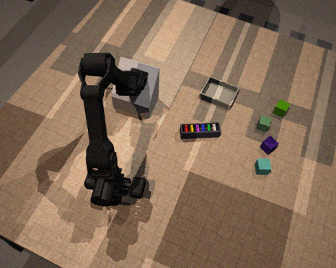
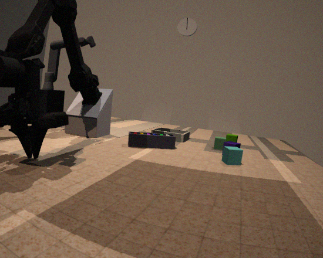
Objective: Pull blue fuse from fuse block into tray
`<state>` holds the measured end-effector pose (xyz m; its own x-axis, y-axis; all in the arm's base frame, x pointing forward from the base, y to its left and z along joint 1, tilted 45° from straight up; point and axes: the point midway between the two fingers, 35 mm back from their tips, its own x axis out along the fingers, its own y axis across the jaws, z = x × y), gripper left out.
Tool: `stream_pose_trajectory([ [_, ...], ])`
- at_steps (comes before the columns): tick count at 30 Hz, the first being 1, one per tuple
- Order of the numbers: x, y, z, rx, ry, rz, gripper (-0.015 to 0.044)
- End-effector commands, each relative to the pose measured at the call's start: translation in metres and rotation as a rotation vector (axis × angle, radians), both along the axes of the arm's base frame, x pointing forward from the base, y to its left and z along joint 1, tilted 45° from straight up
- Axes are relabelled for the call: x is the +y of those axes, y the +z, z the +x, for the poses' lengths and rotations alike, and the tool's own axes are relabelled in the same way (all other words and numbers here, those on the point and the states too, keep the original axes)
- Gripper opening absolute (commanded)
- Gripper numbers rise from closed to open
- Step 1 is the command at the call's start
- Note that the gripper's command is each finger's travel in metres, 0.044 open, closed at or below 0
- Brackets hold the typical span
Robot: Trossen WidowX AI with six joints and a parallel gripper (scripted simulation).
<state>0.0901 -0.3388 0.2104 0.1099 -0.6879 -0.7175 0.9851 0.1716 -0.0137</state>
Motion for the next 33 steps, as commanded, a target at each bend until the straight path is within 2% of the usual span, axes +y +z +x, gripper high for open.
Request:
stream_pose_trajectory([
  [1,0.014,-0.013,0.044,-0.010,0.080,0.039,0.0074],
  [10,0.060,-0.062,0.116,0.028,0.115,0.171,0.0074],
  [17,0.133,-0.116,0.168,0.132,0.087,0.230,0.0074],
  [24,0.210,-0.156,0.192,0.231,0.090,0.152,0.0074],
  [30,0.272,-0.180,0.194,0.262,0.134,0.006,0.0074],
  [33,0.288,-0.188,0.190,0.260,0.149,-0.032,0.0074],
])
